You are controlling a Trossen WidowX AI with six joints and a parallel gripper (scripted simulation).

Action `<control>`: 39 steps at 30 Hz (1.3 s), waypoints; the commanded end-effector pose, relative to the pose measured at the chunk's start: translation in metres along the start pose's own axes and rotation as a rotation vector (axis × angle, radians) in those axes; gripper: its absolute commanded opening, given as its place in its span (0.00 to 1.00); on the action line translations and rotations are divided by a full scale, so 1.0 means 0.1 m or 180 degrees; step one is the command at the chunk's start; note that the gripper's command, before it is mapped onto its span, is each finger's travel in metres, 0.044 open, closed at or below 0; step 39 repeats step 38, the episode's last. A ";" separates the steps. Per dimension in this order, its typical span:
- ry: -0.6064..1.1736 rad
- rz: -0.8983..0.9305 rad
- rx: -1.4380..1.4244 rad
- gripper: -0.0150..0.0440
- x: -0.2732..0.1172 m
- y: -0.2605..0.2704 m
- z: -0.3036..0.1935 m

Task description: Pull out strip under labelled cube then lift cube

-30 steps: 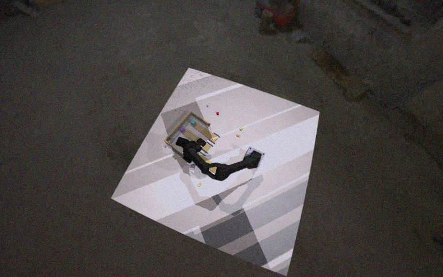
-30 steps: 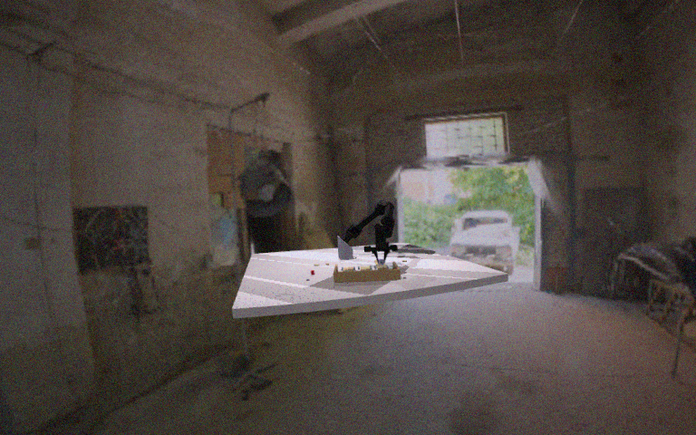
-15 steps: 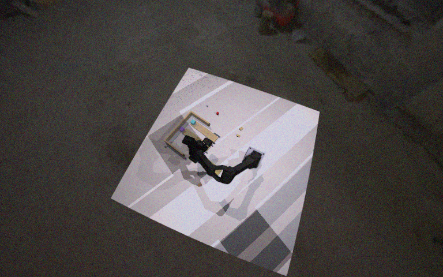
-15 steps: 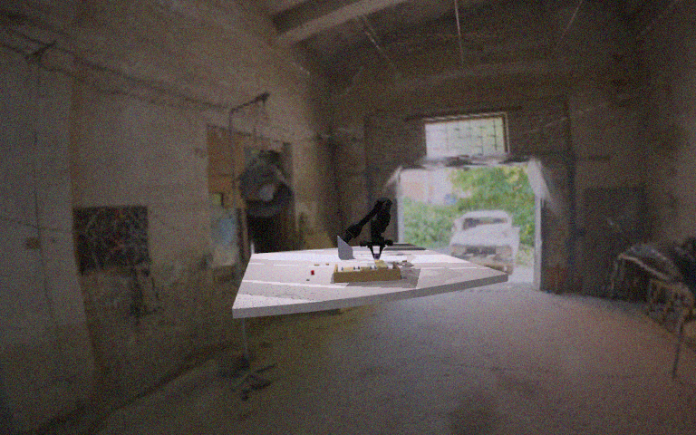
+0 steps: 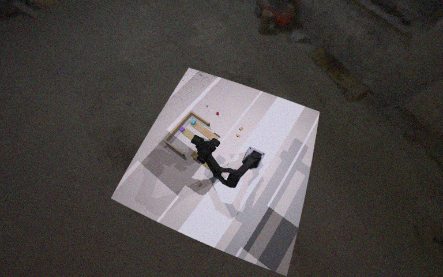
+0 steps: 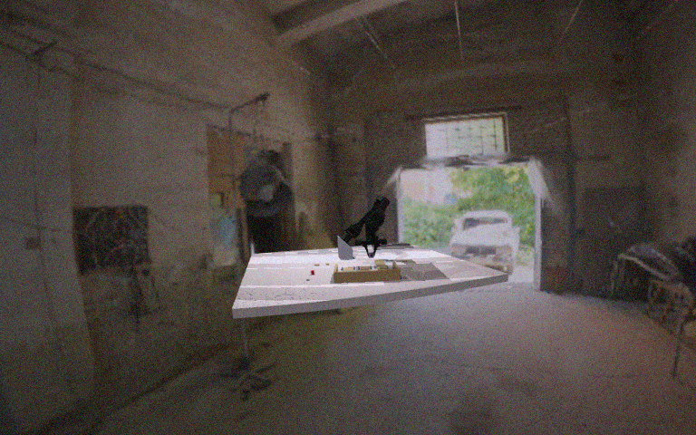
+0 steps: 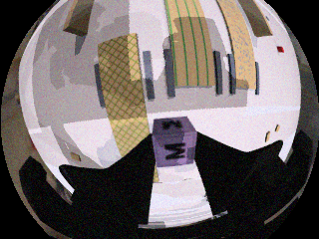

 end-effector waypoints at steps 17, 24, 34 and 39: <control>-0.0004 0.0009 -0.0010 0.25 -0.34 -0.13 -0.24; -0.0004 0.0009 -0.0010 0.25 -0.34 -0.13 -0.24; -0.0004 0.0009 -0.0010 0.25 -0.34 -0.13 -0.24; -0.0004 0.0009 -0.0010 0.25 -0.34 -0.13 -0.24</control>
Point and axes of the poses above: the point midway between the two fingers, 35 mm back from their tips, its own x axis out along the fingers, its own y axis across the jaws, z = x × y, the point moved 9 cm from there along -x, back along the fingers, and after that the axes turned 4 degrees about -x, right-handed, at the moved point
